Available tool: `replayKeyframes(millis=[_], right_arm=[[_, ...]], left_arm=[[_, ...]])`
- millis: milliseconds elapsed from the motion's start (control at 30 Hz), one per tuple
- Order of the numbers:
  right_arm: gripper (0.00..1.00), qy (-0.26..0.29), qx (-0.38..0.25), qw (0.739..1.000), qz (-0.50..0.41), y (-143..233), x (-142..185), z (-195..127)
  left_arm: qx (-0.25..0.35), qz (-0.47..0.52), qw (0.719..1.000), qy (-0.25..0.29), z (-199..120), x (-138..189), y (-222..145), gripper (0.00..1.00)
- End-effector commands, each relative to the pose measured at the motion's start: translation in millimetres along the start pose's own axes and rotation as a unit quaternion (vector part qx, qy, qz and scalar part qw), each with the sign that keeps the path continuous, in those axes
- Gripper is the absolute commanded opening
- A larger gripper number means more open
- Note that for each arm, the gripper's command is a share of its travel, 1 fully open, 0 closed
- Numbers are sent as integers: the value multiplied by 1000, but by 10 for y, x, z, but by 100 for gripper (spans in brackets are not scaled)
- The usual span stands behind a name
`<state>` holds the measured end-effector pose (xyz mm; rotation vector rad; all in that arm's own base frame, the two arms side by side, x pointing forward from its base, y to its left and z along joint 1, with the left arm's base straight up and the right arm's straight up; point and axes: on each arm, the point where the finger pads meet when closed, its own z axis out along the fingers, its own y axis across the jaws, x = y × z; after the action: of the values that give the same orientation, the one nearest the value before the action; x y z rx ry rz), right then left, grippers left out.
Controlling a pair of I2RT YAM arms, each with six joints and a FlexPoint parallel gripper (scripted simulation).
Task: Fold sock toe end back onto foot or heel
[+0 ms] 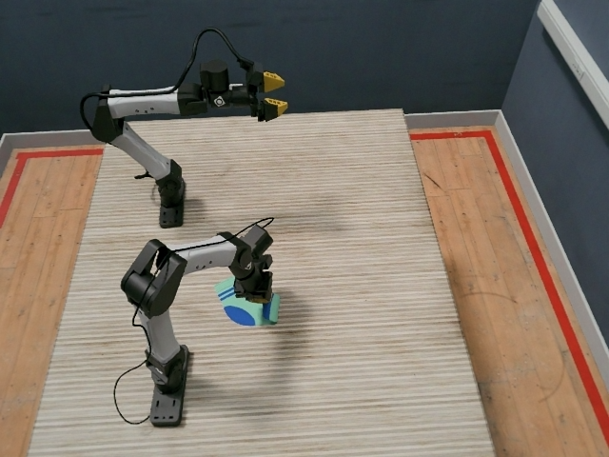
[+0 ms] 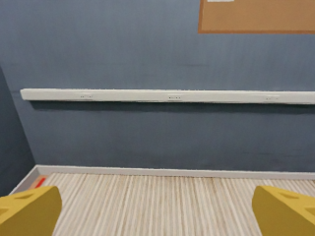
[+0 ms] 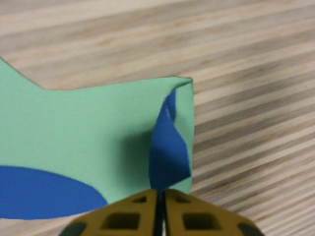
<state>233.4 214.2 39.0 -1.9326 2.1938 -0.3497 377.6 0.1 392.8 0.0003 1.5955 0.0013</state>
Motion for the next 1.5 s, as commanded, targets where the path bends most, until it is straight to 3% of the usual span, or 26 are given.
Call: replayKeyframes(millis=[0,267,300,500,533,633,833,1033,1167,1400,1467], right_arm=[[5,3,15,1000,10,-96,44,67],[5,-5,15,1000,11,-99,-31,-1],[5,-19,55,998,32,-111,-42,-24],[5,-18,93,995,35,59,-49,26],[5,-1,64,998,14,115,3,70],[5,-17,73,997,18,-47,-82,4],[5,-8,64,998,14,48,-48,24],[5,-6,108,994,28,234,-29,236],[5,-19,102,994,22,87,-99,107],[5,-11,90,996,15,196,-43,147],[5,-7,104,994,23,273,-24,294]], left_arm=[[0,-1,1000,-12,-25,-92,-1,100],[0,-1,1000,-12,-25,-92,-1,100],[0,-1,1000,-12,-25,-92,-1,100],[0,-1,1000,-12,-25,-92,-1,100],[0,-1,1000,-12,-25,-92,-1,100],[0,-1,1000,-12,-25,-92,-1,100],[0,-1,1000,-12,-25,-92,-1,100],[0,-1,1000,-12,-25,-92,-1,100],[0,-1,1000,-12,-25,-92,-1,100],[0,-1,1000,-12,-25,-92,-1,100],[0,-1,1000,-12,-25,-92,-1,100]])
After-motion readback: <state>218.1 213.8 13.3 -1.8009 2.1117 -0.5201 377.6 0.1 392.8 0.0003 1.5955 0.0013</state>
